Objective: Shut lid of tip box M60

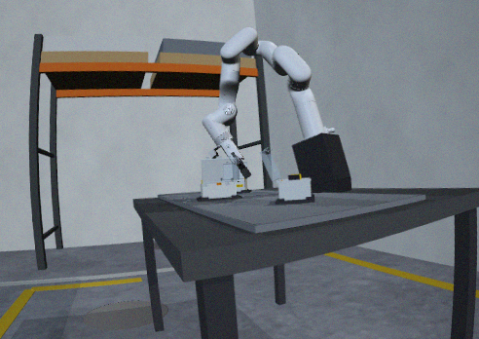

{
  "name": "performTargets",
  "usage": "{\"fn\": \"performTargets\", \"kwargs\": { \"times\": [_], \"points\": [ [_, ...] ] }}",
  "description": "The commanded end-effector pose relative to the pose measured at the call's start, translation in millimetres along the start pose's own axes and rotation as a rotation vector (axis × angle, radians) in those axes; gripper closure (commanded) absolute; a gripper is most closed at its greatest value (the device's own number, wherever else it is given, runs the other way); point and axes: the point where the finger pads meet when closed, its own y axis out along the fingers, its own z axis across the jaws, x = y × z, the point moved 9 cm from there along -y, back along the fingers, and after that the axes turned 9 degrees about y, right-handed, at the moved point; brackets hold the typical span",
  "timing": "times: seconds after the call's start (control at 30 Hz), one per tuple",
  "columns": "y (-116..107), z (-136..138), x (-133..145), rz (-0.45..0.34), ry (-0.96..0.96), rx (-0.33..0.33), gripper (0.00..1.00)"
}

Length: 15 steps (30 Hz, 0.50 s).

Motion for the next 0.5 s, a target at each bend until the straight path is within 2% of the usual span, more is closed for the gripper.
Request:
{"fn": "performTargets", "kwargs": {
  "times": [0.0, 0.1, 0.17, 0.47],
  "points": [
    [-24.8, 2.2, 13.0, 0.002, 0.000, 0.000, 1.00],
    [-37.8, 3.4, 20.4, 0.003, 0.000, 0.000, 1.00],
    [-37.8, 3.4, 20.4, 0.003, 0.000, 0.000, 1.00],
    [-76.9, 6.9, 42.7, 0.003, 0.000, 0.000, 1.00]
  ]
}}
